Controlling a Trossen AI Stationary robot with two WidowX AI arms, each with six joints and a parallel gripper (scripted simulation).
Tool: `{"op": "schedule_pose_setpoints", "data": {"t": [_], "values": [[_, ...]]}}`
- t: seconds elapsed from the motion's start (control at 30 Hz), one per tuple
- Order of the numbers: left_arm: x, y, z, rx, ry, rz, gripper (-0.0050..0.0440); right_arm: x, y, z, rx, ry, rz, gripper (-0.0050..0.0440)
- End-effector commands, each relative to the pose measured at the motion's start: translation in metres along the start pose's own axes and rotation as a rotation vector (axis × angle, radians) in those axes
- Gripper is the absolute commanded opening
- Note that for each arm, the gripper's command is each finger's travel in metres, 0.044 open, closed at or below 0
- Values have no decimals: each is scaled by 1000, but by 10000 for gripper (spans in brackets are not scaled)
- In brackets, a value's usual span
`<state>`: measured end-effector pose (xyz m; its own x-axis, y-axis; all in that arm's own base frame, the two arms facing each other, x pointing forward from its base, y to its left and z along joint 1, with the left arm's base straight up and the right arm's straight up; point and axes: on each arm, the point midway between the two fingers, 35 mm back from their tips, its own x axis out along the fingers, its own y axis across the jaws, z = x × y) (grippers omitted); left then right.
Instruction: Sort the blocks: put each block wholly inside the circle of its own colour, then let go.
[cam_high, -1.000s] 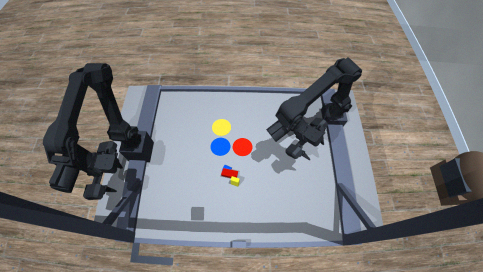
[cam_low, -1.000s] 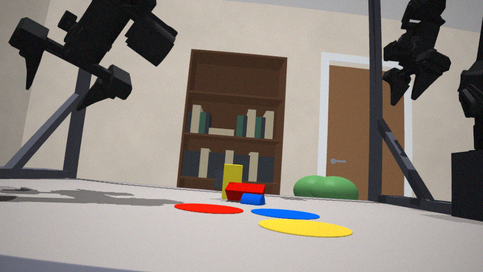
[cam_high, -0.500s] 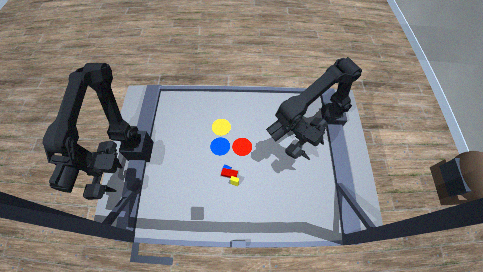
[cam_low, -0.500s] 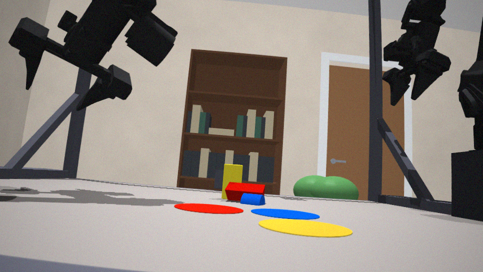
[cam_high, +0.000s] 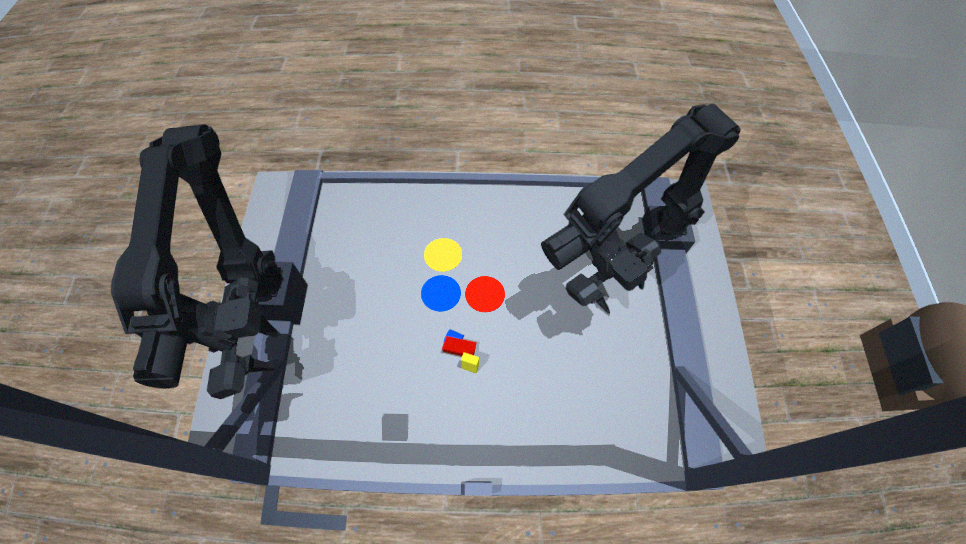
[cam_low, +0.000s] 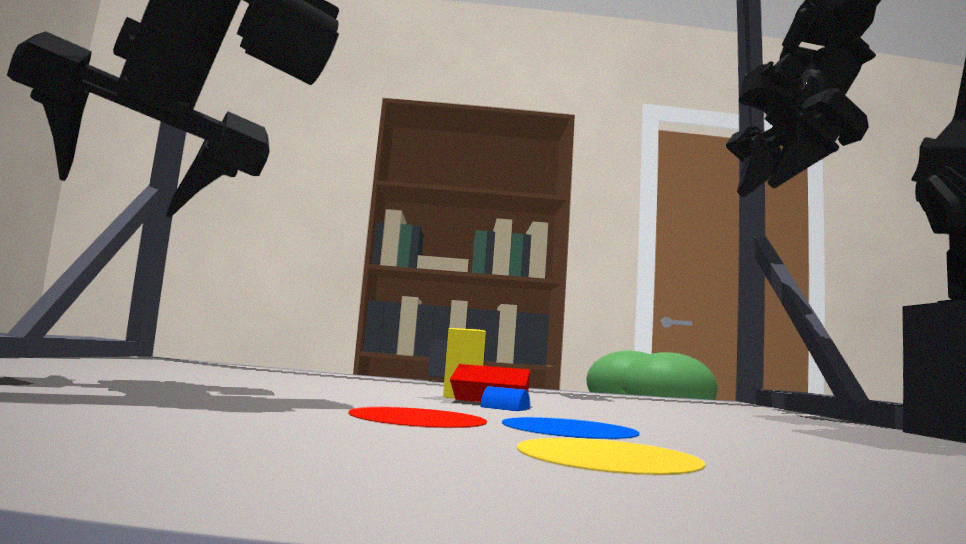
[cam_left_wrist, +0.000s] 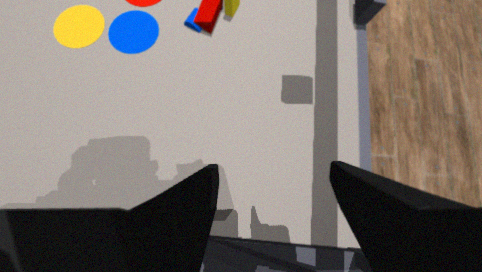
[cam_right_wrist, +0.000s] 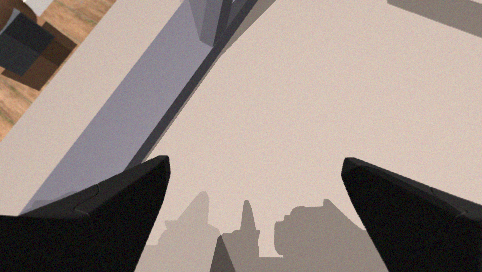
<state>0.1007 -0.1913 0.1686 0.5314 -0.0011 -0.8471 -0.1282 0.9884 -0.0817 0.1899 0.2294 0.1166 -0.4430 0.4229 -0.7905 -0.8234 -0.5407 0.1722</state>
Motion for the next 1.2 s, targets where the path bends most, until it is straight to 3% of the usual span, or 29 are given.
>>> {"op": "schedule_pose_setpoints", "data": {"t": [0.0,0.1,0.23,0.6,0.67,0.93,1.17], "values": [[21,4,52,-80,-184,36,265,-17,-1,0,91,68,-174,400],[26,7,62,-97,-226,57,265,-20,-2,-1,118,77,-211,400],[48,18,100,-193,-337,138,265,-34,-7,-4,236,96,-377,400],[129,22,156,-484,-217,195,265,-77,-12,-4,522,-10,-795,400],[129,22,156,-484,-217,195,265,-77,-12,-4,522,-10,-795,400],[193,15,195,-700,-102,153,265,-115,-8,1,715,-223,-1077,400],[246,18,209,-839,66,192,265,-143,1,4,849,-457,-1251,400]]}}
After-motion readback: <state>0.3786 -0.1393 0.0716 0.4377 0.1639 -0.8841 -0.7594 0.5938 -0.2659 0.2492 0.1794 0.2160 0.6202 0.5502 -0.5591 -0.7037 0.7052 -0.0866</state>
